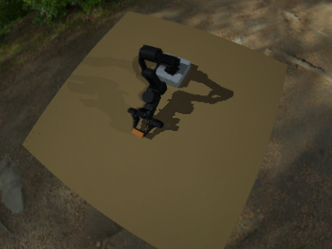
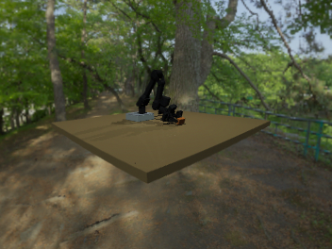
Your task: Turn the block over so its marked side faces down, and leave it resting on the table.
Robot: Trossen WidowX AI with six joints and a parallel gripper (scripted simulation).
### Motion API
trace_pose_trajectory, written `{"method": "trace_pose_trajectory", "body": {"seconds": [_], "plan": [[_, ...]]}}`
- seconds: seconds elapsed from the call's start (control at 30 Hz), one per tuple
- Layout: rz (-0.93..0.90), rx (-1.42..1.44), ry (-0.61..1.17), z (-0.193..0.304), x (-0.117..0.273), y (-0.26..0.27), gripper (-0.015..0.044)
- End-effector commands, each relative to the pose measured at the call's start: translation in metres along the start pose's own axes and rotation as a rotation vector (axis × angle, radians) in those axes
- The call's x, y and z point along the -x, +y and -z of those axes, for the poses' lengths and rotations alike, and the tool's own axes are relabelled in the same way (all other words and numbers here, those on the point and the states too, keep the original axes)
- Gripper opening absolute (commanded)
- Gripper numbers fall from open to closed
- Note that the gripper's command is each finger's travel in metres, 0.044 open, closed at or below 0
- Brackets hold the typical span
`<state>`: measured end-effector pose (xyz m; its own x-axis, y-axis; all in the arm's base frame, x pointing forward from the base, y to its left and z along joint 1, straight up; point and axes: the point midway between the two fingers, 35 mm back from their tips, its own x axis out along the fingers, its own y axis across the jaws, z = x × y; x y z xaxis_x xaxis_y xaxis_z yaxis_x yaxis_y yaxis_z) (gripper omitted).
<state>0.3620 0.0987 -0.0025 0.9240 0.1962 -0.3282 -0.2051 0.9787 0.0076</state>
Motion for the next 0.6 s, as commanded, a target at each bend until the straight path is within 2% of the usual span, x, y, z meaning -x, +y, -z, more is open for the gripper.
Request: {"method": "trace_pose_trajectory", "body": {"seconds": [0.0,0.2,0.57], "plan": [[0.005,0.004,-0.002,-0.0003,0.0001,-0.0006,0.0289],[0.005,0.004,-0.002,-0.0003,0.0001,-0.0006,0.044],[0.005,0.004,-0.002,-0.0003,0.0001,-0.0006,0.044]]}}
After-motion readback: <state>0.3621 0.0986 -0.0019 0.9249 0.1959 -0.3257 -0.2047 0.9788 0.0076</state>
